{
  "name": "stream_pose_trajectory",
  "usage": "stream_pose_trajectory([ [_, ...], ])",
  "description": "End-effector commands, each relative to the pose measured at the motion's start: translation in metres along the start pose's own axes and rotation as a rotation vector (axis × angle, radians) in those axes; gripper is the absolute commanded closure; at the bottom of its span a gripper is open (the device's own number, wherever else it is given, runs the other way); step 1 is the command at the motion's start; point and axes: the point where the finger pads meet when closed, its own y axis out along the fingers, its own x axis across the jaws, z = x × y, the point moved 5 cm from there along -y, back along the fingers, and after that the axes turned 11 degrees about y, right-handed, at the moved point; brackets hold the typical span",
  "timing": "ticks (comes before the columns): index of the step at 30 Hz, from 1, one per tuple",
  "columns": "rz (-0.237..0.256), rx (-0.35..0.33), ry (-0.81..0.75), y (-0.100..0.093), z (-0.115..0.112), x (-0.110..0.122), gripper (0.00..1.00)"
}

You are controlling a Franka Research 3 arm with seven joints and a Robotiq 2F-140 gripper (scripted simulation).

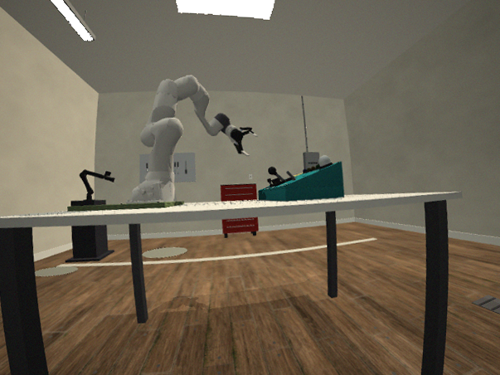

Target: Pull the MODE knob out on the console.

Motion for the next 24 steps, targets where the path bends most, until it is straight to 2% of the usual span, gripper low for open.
stream_pose_trajectory([
  [1, 0.0, 0.0, 0.0, 0.0, 0.0, 0.0, 0.0],
  [19, 0.003, 0.0, 0.002, 0.001, 0.0, 0.001, 0.0],
  [21, 0.02, -0.001, 0.012, 0.01, -0.002, 0.004, 0.0],
  [24, 0.09, -0.004, 0.057, 0.042, -0.011, 0.016, 0.0],
])
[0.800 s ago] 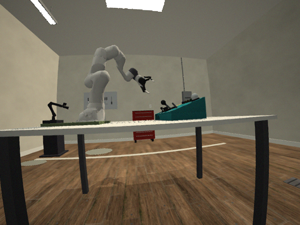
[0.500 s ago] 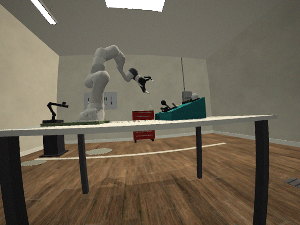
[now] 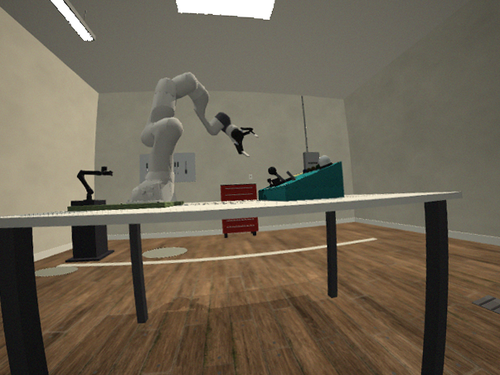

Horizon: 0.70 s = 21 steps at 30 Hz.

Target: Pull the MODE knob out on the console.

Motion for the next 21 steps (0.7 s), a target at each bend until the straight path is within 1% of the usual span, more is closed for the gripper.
stream_pose_trajectory([
  [1, 0.099, 0.001, 0.076, 0.039, -0.007, 0.017, 0.0],
  [3, 0.189, -0.004, 0.143, 0.072, -0.024, 0.029, 0.0],
  [5, 0.295, -0.009, 0.232, 0.103, -0.046, 0.039, 0.0],
  [7, 0.366, -0.021, 0.304, 0.128, -0.069, 0.044, 0.0],
  [8, 0.4, -0.027, 0.341, 0.136, -0.08, 0.046, 0.0],
  [10, 0.4, -0.027, 0.341, 0.136, -0.08, 0.046, 0.0],
  [11, 0.486, -0.014, 0.422, 0.144, -0.092, 0.049, 0.0],
  [14, 0.585, -0.004, 0.528, 0.156, -0.113, 0.051, 0.0],
  [15, 0.604, 0.0, 0.549, 0.158, -0.116, 0.051, 0.0],
  [16, 0.613, 0.0, 0.559, 0.158, -0.118, 0.051, 0.0],
  [21, 0.617, 0.001, 0.564, 0.159, -0.119, 0.051, 0.0],
])
